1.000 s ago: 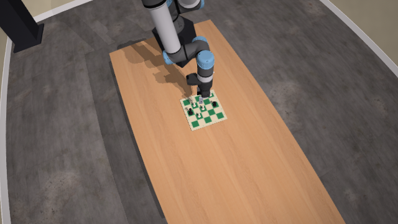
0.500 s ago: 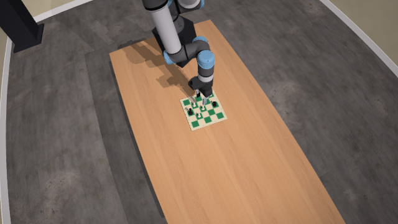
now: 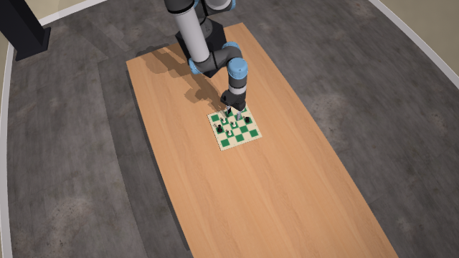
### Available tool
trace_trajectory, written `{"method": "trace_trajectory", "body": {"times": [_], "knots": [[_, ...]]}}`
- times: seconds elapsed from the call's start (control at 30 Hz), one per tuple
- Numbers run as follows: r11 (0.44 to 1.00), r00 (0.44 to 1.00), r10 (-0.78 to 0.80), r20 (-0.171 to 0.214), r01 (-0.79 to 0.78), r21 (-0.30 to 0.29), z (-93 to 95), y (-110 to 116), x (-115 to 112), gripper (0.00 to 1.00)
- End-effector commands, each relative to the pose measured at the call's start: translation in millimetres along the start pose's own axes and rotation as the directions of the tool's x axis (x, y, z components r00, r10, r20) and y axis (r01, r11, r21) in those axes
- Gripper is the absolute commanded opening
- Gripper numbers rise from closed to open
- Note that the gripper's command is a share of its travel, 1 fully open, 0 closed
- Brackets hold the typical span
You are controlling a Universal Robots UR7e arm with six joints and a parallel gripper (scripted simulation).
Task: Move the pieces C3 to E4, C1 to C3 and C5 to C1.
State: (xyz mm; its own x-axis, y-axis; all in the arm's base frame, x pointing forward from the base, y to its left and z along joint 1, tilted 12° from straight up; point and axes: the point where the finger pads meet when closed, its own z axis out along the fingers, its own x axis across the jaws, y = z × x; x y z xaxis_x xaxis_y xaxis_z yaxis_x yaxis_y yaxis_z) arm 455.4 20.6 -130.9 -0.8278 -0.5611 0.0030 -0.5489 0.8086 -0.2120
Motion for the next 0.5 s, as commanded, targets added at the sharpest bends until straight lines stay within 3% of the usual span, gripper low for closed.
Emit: {"method": "trace_trajectory", "body": {"times": [0.0,0.47], "knots": [[0.998,0.998,-0.055,0.003,0.055,0.0,0.3,0.5,-1.5,1.0],[0.995,0.995,-0.103,0.003,0.103,0.0,1.0,1.4,-2.6,1.0]]}}
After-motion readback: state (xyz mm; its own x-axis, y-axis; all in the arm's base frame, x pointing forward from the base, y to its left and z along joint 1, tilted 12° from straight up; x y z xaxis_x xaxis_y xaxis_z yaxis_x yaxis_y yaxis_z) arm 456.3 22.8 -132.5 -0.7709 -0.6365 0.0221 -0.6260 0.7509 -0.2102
